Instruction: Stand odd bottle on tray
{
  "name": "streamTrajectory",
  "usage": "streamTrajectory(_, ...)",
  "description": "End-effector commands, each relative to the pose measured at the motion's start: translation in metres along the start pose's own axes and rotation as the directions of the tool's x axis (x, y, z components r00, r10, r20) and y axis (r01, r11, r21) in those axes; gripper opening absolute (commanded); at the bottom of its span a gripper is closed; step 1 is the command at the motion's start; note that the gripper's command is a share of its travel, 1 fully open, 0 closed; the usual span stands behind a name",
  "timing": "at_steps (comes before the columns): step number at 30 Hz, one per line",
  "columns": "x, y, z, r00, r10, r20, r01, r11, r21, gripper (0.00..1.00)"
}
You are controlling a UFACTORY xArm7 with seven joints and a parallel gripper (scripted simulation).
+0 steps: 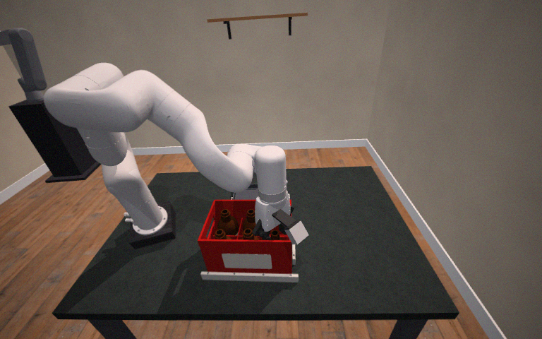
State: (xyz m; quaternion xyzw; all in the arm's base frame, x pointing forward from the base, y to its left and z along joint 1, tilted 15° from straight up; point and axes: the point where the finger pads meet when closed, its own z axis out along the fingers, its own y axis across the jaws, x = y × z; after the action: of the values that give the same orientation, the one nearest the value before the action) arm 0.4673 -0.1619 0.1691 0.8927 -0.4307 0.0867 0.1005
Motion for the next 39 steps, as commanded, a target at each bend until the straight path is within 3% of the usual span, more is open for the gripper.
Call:
streamTrajectory(1,0.0009,-0.0010,-0.0014,1.000,0.000,-0.003,0.000,1.000,0.003,0.65)
streamTrajectory(6,0.0009,-0.0010,-0.0014,1.000,0.000,-0.003,0.000,1.000,0.003,0.65)
streamTrajectory(7,0.0009,-0.0010,-0.0014,1.000,0.000,-0.003,0.000,1.000,0.003,0.00)
streamTrajectory(39,0.0009,-0.0010,-0.0014,1.000,0.000,-0.003,0.000,1.000,0.003,0.00)
